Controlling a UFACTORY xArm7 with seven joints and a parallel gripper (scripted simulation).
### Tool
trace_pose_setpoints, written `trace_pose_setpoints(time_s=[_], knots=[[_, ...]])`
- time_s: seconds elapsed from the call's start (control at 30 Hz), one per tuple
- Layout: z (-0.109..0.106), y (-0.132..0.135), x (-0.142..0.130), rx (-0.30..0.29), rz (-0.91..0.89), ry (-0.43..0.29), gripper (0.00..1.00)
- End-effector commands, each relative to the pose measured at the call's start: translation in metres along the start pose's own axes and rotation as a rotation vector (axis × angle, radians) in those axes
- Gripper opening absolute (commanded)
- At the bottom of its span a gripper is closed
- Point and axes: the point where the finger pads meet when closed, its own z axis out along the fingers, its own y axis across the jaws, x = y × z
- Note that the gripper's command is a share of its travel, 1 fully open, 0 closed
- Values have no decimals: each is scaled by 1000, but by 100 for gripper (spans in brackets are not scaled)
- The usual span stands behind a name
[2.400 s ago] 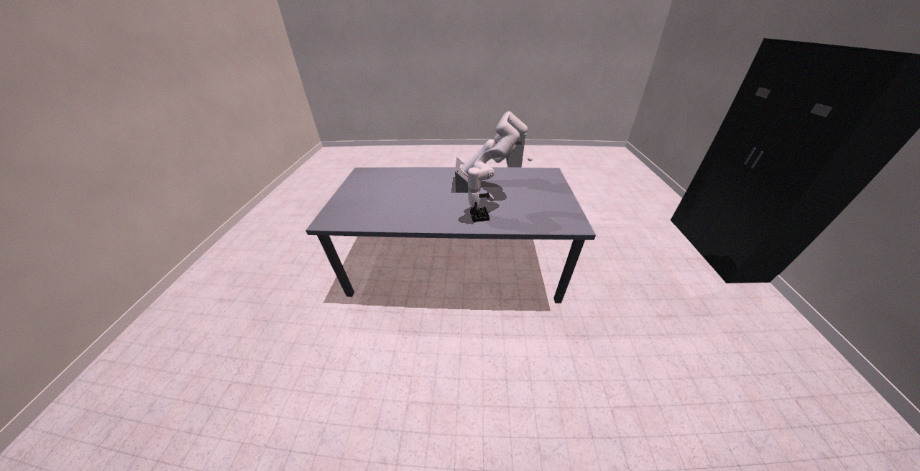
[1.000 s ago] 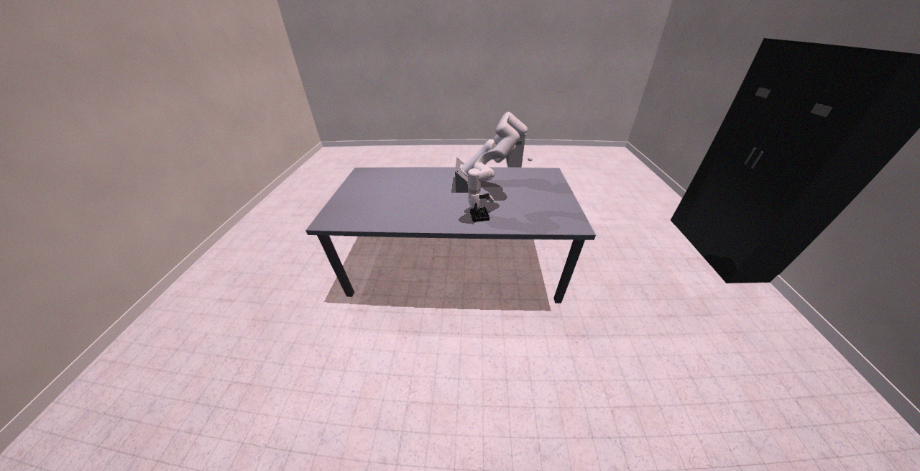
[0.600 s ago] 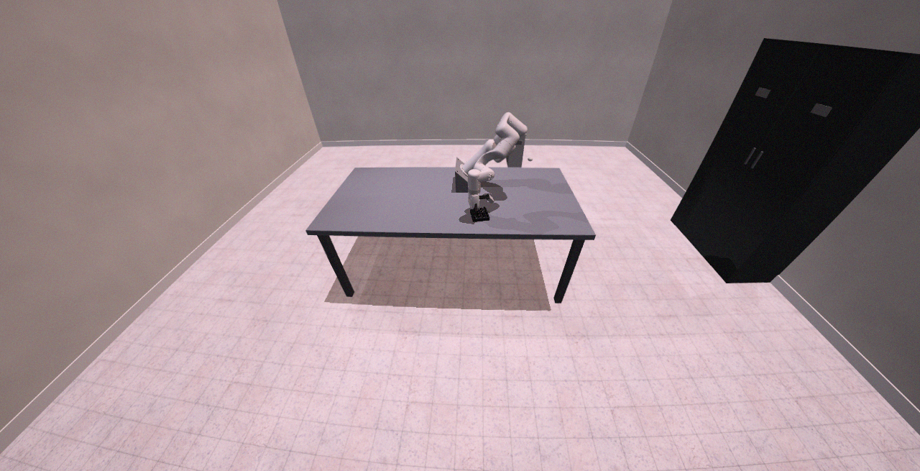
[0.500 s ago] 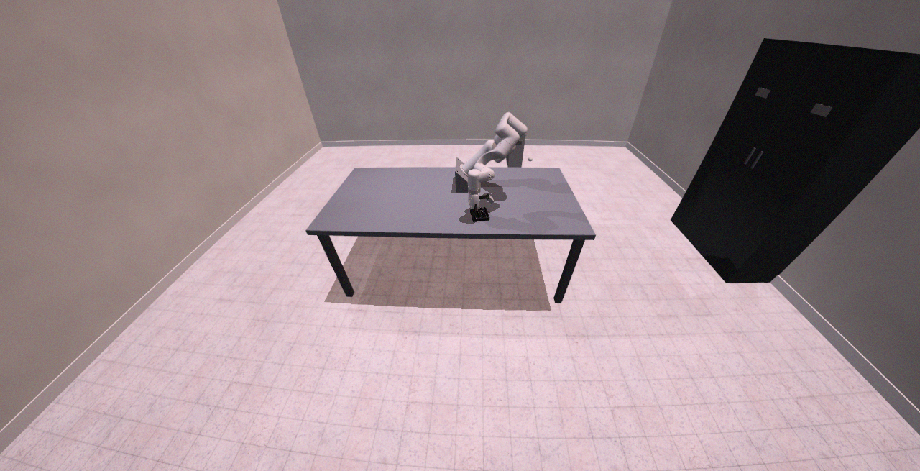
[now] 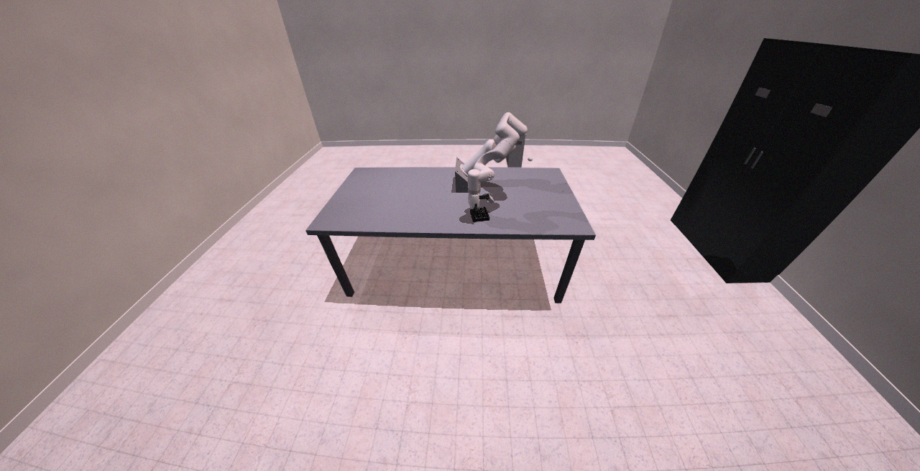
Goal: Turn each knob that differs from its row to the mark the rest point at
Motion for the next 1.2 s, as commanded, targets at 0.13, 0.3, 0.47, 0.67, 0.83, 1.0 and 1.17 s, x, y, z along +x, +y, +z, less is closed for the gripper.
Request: trace_pose_setpoints(time_s=[0.13, 0.3, 0.47, 0.67, 0.83, 1.0, 1.17], knots=[[-2, 1, -1, -4, 1, -3, 19], [-2, 1, -1, -4, 1, -3, 19], [-2, 1, -1, -4, 1, -3, 19], [-2, 1, -1, -4, 1, -3, 8], [-2, 1, -1, -4, 1, -3, 8], [-2, 1, -1, -4, 1, -3, 8], [-2, 1, -1, -4, 1, -3, 8]])
